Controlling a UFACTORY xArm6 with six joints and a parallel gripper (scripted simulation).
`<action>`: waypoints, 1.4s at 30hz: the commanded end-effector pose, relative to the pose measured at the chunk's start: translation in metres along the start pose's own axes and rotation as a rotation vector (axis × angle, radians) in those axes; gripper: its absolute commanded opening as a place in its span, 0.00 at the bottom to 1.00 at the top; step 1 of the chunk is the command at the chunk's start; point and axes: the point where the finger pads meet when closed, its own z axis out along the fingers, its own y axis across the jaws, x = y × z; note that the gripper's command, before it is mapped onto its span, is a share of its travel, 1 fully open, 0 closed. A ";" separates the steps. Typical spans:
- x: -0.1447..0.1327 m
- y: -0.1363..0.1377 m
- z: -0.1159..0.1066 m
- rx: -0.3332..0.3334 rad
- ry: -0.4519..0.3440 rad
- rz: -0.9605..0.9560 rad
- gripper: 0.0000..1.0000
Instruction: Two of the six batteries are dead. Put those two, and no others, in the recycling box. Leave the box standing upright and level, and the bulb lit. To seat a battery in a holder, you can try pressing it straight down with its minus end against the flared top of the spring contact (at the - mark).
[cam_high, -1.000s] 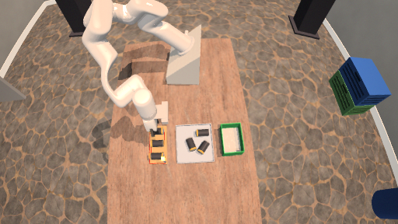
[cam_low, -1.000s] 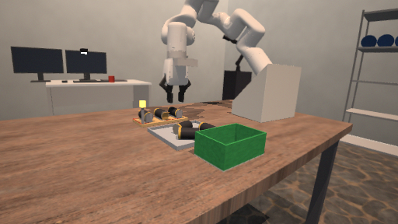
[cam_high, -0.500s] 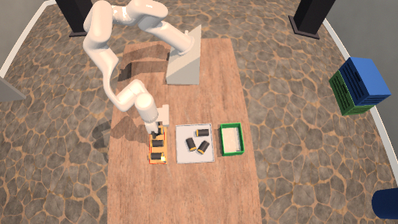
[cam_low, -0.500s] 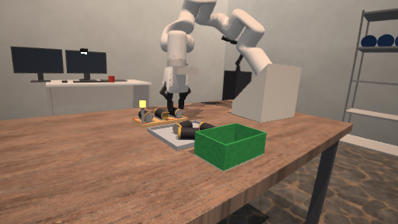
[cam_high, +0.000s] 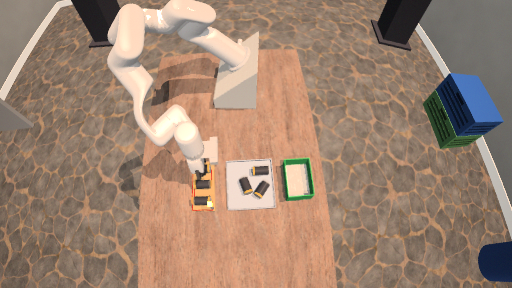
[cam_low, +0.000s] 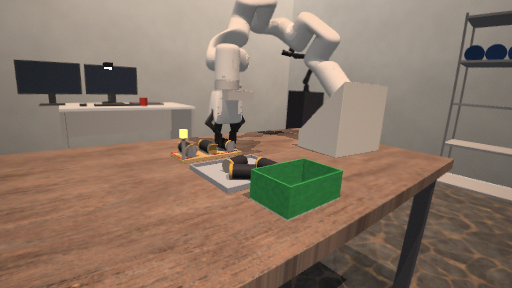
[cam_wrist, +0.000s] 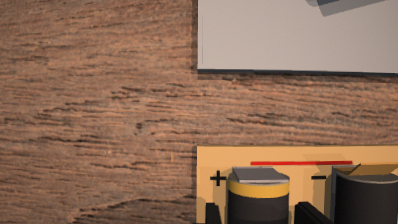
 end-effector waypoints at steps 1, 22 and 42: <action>0.000 0.002 0.001 -0.004 0.000 0.001 0.51; 0.000 0.002 0.001 -0.004 0.000 0.001 0.28; 0.000 0.002 -0.003 -0.004 0.000 0.001 0.28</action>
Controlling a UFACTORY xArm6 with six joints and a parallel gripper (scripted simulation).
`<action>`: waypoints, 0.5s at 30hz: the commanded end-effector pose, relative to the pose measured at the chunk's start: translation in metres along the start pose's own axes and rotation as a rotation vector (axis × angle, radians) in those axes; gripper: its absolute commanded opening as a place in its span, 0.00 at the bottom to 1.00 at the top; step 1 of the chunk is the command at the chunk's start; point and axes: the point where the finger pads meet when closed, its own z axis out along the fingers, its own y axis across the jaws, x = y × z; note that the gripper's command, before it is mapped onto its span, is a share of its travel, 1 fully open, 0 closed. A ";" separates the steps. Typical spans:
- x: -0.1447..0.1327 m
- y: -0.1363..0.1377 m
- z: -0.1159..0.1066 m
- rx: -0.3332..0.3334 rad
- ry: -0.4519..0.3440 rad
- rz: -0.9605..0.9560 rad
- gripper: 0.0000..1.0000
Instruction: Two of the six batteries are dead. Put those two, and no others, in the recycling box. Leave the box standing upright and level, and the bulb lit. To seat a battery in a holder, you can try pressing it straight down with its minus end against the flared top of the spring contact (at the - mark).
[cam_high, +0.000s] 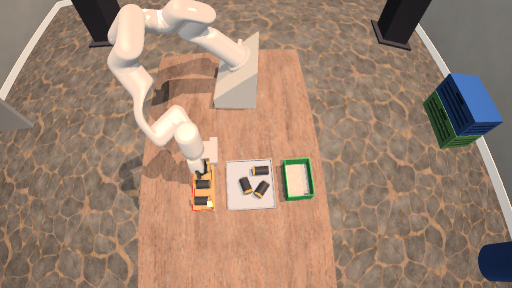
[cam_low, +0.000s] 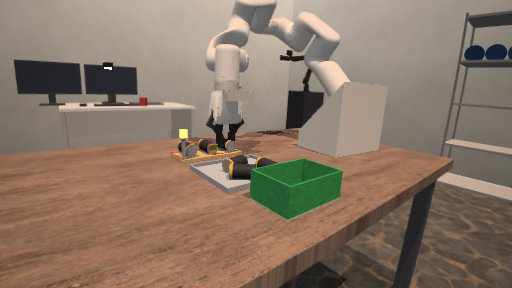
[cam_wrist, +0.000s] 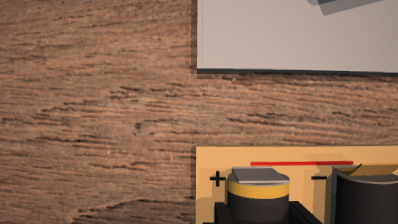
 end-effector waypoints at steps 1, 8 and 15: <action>0.000 0.001 -0.008 -0.003 0.000 0.001 0.28; 0.000 0.001 -0.039 -0.003 0.000 0.001 0.28; 0.000 0.001 -0.046 -0.003 0.000 0.001 0.28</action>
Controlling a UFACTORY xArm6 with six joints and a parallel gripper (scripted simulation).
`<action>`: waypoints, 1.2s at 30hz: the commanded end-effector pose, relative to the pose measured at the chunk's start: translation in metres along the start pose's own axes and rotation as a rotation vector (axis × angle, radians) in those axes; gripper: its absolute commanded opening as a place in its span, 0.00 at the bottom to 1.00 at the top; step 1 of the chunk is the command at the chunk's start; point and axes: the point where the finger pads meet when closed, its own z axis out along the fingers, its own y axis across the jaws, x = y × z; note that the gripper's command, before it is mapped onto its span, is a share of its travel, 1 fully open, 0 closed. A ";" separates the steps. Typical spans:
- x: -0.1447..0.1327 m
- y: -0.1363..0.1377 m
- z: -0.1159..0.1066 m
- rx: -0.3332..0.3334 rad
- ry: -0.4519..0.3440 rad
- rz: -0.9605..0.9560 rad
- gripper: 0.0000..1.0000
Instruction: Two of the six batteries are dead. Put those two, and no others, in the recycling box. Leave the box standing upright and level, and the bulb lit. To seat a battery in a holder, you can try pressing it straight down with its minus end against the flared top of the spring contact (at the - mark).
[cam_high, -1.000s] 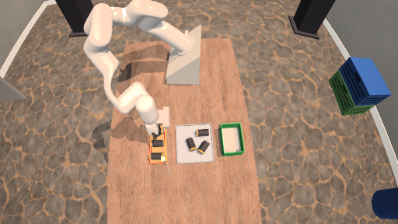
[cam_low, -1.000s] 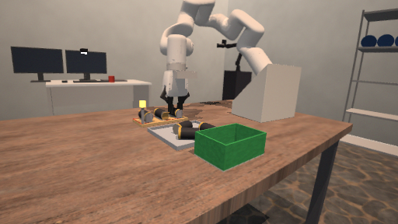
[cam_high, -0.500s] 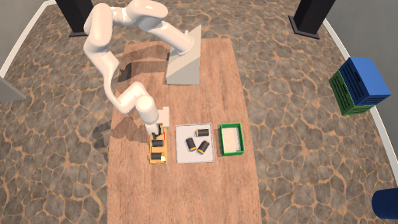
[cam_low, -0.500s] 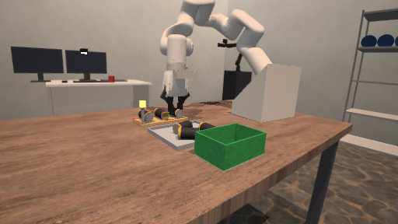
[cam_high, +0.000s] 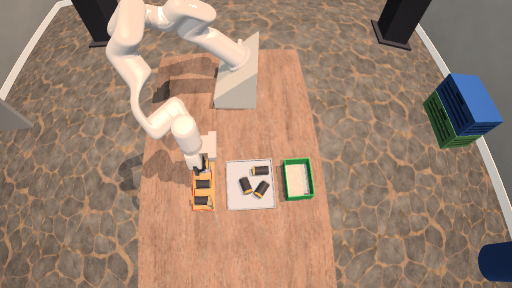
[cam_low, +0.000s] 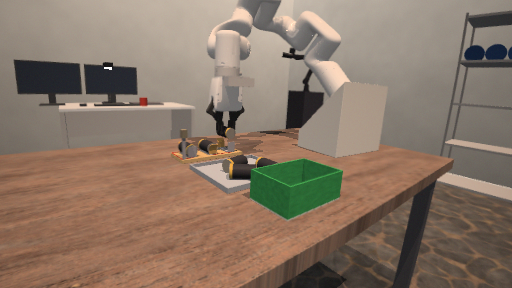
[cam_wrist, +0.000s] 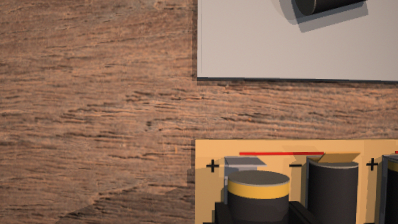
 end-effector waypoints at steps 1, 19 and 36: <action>-0.001 0.001 -0.006 -0.002 0.000 0.001 0.28; 0.005 0.001 -0.076 -0.002 0.000 0.001 0.28; 0.133 0.005 -0.076 -0.002 0.000 0.001 0.28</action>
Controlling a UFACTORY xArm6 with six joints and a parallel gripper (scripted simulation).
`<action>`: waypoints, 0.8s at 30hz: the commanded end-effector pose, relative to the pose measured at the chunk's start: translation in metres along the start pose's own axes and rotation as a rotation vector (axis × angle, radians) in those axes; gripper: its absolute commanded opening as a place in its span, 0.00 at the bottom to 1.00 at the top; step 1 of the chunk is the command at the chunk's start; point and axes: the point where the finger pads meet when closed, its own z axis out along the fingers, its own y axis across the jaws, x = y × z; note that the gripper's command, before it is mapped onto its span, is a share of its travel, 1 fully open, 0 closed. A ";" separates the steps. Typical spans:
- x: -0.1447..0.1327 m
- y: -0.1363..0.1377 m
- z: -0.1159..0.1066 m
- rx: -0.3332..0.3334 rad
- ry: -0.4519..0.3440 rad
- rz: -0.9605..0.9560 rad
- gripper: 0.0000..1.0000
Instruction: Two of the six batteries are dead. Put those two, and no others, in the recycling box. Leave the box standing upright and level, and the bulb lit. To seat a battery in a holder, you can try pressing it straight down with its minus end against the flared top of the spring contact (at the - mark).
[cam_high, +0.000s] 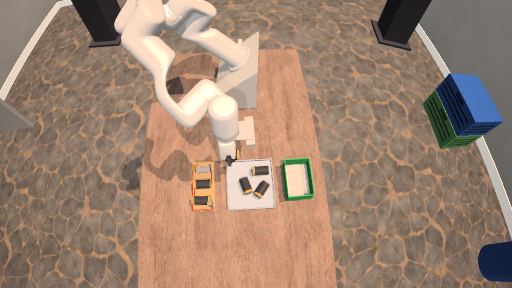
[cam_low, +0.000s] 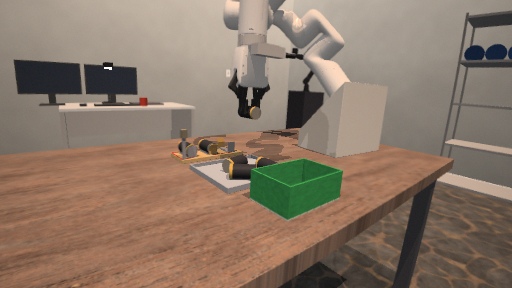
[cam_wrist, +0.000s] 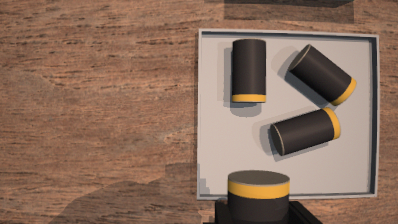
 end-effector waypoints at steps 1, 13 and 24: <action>0.014 0.004 -0.001 -0.001 -0.002 0.005 0.28; 0.014 0.004 -0.001 -0.002 -0.002 0.008 0.28; 0.014 0.004 0.012 -0.002 -0.002 0.009 0.28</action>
